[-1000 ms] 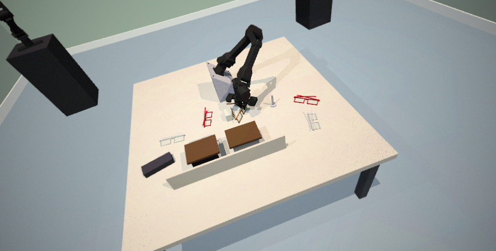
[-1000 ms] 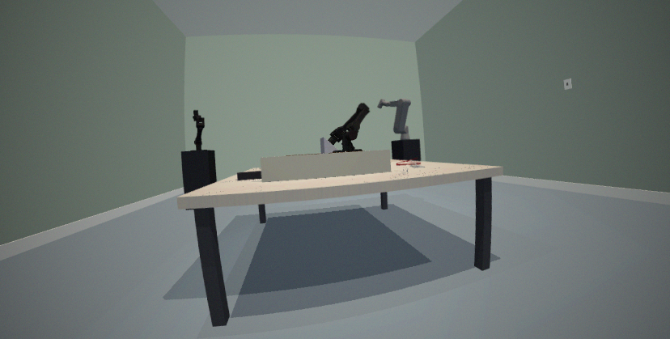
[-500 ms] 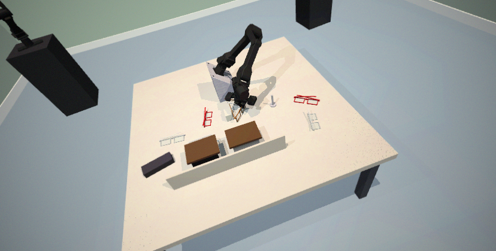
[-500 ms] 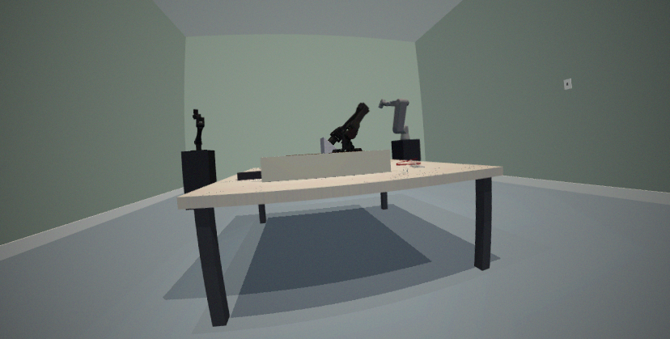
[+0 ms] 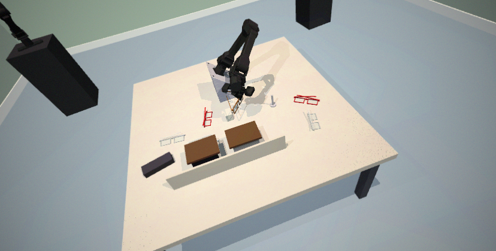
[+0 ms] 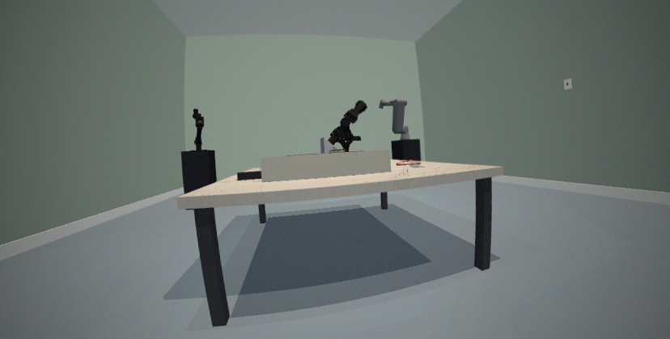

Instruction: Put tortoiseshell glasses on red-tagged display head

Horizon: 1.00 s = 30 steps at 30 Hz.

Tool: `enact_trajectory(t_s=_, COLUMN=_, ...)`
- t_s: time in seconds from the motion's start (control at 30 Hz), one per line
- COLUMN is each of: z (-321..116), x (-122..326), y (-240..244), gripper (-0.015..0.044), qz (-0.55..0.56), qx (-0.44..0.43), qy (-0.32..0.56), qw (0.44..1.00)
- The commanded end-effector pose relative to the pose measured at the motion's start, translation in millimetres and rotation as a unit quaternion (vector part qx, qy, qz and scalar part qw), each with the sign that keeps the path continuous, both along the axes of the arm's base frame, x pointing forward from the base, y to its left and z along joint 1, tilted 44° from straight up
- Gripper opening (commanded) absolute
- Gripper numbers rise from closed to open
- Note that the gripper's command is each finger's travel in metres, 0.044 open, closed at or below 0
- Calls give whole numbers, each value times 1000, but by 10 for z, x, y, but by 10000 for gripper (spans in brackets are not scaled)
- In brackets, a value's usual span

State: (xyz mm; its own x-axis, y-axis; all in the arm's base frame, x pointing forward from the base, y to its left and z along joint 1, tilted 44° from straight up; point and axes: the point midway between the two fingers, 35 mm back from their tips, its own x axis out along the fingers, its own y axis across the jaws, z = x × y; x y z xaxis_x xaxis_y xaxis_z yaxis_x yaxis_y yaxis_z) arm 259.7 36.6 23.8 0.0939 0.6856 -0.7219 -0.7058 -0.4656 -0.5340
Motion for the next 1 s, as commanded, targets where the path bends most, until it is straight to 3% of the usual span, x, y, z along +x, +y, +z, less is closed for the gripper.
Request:
enact_trajectory(t_s=0.0, z=151, x=-26, y=-135, gripper=0, qz=3, qx=-1, qy=-5, qw=1000)
enact_trajectory(t_s=0.3, z=239, x=49, y=-59, gripper=0, qz=4, qx=-6, qy=-4, qw=1000)
enact_trajectory(t_s=0.97, z=1104, x=461, y=814, gripper=0, qz=4, qx=-20, qy=-6, qw=1000)
